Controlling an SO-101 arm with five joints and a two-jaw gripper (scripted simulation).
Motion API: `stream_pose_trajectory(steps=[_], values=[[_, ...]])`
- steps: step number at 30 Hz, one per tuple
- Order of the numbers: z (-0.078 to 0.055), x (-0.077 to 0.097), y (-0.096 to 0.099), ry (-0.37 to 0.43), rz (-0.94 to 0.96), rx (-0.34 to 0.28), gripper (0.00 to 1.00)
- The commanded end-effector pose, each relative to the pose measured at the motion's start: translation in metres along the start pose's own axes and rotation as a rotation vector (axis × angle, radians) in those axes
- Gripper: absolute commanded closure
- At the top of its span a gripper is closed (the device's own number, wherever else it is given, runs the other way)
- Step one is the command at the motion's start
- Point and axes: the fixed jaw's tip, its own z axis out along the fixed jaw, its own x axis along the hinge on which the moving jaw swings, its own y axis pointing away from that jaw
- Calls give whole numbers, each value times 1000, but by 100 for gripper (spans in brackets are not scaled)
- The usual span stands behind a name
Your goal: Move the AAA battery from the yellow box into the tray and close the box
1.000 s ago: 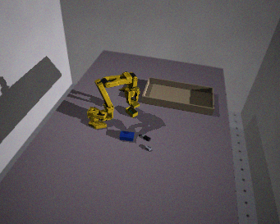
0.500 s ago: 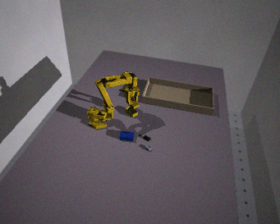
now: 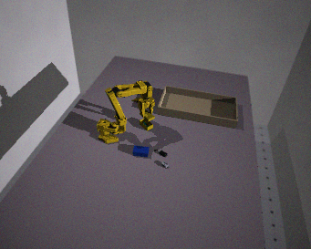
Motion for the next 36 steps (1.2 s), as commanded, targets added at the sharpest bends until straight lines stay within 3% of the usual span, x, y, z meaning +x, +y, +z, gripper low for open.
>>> stream_pose_trajectory(steps=[1,23,36], values=[[-3,0,-4,8,2,40,79],[-3,1,-3,8,2,40,79],[-3,32,15,8,2,40,79]])
